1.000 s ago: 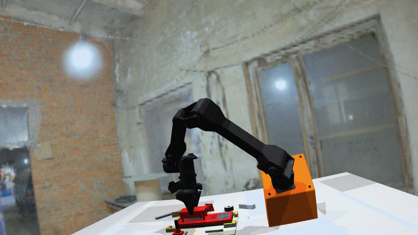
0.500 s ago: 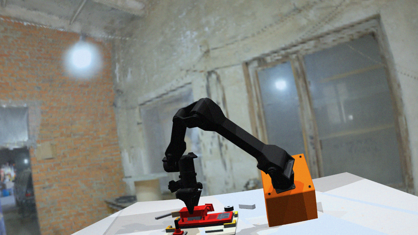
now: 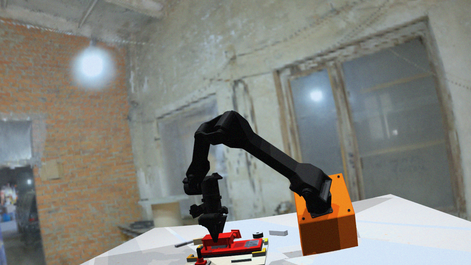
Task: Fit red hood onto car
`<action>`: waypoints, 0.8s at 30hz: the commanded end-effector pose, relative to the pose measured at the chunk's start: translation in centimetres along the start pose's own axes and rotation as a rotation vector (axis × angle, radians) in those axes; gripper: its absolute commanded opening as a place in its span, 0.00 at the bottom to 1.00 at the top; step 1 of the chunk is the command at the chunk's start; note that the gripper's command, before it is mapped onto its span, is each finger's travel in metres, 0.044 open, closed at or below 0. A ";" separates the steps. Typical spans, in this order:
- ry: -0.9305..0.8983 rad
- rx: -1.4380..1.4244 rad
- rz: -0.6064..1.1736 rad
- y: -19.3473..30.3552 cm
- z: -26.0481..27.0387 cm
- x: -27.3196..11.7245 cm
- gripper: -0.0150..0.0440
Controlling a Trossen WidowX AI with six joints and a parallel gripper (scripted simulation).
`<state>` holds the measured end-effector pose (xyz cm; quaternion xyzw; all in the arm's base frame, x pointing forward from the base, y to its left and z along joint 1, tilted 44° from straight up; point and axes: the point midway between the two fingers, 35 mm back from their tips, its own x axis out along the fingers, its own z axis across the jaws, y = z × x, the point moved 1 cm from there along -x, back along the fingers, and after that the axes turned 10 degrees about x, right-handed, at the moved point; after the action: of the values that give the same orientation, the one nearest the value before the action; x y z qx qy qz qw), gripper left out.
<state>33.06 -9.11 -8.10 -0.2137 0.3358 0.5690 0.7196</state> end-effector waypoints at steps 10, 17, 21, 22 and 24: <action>-0.001 0.004 -0.001 0.1 0.0 0.6 0.25; -0.001 0.004 -0.001 0.1 0.0 0.9 0.25; -0.001 0.004 -0.001 0.1 0.0 1.0 0.25; -0.001 0.004 -0.001 0.1 0.0 1.1 0.25; -0.001 0.005 -0.001 0.1 0.0 1.2 0.25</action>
<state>33.06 -8.91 -8.45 -0.2106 0.3359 0.5622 0.7258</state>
